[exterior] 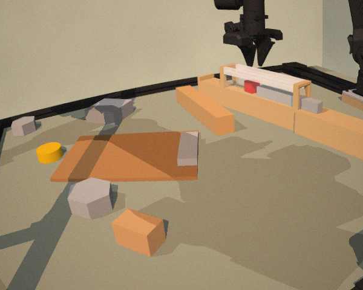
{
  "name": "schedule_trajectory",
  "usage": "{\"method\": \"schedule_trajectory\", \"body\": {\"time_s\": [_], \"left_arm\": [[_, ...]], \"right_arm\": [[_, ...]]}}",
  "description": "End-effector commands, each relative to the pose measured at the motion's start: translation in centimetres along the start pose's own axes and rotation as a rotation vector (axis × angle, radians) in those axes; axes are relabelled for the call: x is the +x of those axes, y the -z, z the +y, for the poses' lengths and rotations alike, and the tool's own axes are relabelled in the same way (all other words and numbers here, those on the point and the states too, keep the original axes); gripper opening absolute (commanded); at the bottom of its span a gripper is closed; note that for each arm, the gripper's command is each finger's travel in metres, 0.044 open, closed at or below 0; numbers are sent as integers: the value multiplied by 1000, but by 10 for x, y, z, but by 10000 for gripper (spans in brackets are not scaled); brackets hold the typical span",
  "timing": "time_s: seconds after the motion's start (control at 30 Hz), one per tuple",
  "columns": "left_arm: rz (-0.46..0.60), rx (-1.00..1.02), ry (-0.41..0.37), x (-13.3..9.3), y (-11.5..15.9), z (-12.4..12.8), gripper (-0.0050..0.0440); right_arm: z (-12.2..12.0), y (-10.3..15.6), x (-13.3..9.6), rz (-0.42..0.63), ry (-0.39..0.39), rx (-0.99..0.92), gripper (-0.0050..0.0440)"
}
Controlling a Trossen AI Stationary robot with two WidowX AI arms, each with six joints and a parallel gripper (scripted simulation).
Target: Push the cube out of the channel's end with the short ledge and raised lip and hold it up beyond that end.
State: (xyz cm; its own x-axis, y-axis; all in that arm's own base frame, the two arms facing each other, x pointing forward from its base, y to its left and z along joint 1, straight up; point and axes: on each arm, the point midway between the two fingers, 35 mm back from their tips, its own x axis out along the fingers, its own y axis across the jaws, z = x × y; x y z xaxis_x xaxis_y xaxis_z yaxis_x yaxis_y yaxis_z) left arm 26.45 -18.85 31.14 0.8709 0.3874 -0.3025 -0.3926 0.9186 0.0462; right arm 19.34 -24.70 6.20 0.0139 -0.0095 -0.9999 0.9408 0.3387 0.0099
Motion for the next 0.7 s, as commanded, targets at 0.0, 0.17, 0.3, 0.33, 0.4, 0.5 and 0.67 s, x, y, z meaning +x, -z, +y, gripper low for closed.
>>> {"method": "schedule_trajectory", "body": {"time_s": [0.0,0.17,0.3,0.33,0.4,0.5,0.67], "left_arm": [[-1,-2,0,0,0,0,400],[-1,-2,0,0,0,0,400],[-1,-2,0,0,0,0,400],[-1,-2,0,0,0,0,400],[-1,-2,0,0,0,0,400],[-1,-2,0,0,0,0,400],[-1,-2,0,0,0,0,400]], "right_arm": [[-2,2,10,14,10,0,200],[-2,2,18,14,10,0,200],[-2,2,24,14,10,0,200],[-2,3,26,14,10,0,200],[-2,3,28,14,10,0,200],[-2,3,31,14,10,0,200],[-3,3,39,14,10,0,200]]}}
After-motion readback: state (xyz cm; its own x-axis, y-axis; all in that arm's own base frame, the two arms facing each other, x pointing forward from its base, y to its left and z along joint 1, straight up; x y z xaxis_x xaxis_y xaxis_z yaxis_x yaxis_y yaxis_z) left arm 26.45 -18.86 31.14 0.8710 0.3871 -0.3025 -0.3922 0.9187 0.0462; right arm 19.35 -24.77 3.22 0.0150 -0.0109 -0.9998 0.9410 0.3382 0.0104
